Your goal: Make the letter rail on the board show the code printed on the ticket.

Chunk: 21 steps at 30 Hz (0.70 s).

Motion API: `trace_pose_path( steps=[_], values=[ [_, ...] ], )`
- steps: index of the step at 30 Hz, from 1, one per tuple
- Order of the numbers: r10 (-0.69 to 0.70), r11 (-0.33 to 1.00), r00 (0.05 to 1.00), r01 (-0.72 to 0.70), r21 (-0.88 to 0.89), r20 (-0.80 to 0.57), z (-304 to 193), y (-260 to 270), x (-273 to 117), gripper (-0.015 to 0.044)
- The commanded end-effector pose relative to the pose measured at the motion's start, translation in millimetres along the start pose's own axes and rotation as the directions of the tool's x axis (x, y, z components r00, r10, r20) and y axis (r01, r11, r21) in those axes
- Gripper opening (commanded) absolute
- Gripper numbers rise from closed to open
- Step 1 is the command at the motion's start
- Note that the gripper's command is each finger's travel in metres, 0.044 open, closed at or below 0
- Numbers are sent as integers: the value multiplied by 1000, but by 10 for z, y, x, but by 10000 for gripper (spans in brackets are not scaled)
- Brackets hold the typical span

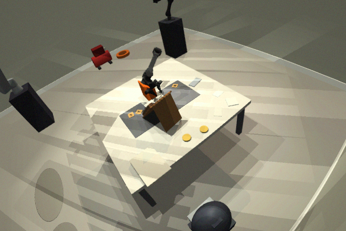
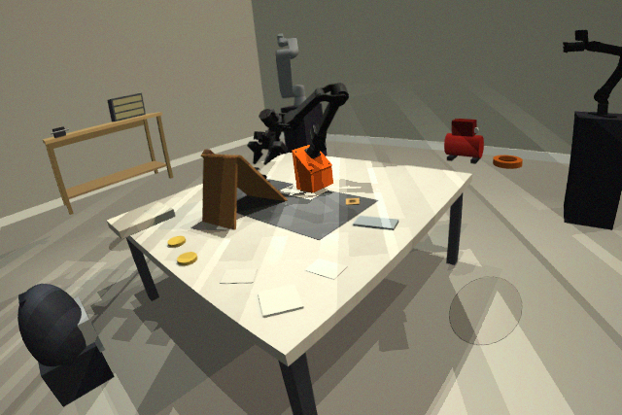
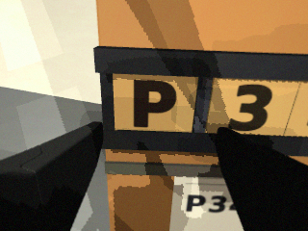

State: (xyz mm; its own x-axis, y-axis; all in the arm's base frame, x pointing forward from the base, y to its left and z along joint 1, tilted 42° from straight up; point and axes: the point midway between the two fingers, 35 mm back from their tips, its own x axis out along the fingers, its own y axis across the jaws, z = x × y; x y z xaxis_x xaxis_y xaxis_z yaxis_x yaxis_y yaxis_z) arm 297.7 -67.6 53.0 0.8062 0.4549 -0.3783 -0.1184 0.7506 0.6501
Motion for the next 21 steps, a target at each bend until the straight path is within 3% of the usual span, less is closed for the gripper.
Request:
trace_pose_path(
  steps=[1, 9, 21],
  values=[
    [0, 1000, 1000, 0, 1, 0, -2, -2, 2, 216],
    [0, 1000, 1000, 0, 1, 0, -2, -2, 2, 6],
    [-13, 1000, 1000, 13, 0, -25, 12, -32, 28, 0]
  ],
)
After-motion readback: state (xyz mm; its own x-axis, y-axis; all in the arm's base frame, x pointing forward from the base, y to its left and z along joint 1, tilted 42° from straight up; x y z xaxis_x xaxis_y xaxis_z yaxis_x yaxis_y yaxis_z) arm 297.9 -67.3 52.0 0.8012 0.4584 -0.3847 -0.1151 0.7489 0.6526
